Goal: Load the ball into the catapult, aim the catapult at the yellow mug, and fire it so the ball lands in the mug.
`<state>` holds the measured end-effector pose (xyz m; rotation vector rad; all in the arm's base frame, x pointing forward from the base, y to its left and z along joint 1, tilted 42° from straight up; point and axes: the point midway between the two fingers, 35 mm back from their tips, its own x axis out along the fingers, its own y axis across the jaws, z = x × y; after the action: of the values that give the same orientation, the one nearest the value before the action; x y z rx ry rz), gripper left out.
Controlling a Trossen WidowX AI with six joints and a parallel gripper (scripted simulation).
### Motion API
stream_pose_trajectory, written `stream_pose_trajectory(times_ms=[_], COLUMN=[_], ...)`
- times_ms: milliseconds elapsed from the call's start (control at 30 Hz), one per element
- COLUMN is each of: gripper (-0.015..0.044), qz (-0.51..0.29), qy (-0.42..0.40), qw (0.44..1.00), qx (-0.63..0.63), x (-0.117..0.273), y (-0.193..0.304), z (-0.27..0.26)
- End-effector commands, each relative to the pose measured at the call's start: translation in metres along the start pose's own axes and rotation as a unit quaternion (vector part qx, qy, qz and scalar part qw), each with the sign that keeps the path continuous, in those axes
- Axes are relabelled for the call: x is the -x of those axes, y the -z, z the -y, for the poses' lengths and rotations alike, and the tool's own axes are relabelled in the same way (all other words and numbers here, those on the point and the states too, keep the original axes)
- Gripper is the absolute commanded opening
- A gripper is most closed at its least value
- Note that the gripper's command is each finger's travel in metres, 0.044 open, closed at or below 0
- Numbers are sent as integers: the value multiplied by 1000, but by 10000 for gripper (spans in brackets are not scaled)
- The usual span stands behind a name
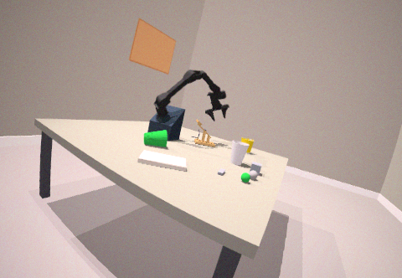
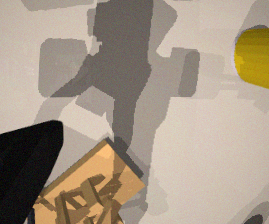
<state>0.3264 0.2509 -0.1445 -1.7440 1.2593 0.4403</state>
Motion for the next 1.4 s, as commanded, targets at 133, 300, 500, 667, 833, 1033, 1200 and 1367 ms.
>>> stream_pose_trajectory(times_ms=[133, 300, 500, 667, 833, 1033, 1200, 1367], gripper=[440, 440, 440, 440, 440, 440, 440, 440], qz=[38, 57, 81, 100, 120, 133, 133, 133], qy=[2, 7, 12, 17, 21, 24, 24, 24], qw=[991, 977, 950, 920, 884, 855, 855, 855], qx=[-125, -207, -302, -378, -451, -500, -500, -500], x=[0, 0, 0, 0, -1, -1, -1, -1], y=[-6, -6, -5, -2, 3, 7, 7, 7], z=[46, 77, 114, 146, 179, 203, 203, 203])
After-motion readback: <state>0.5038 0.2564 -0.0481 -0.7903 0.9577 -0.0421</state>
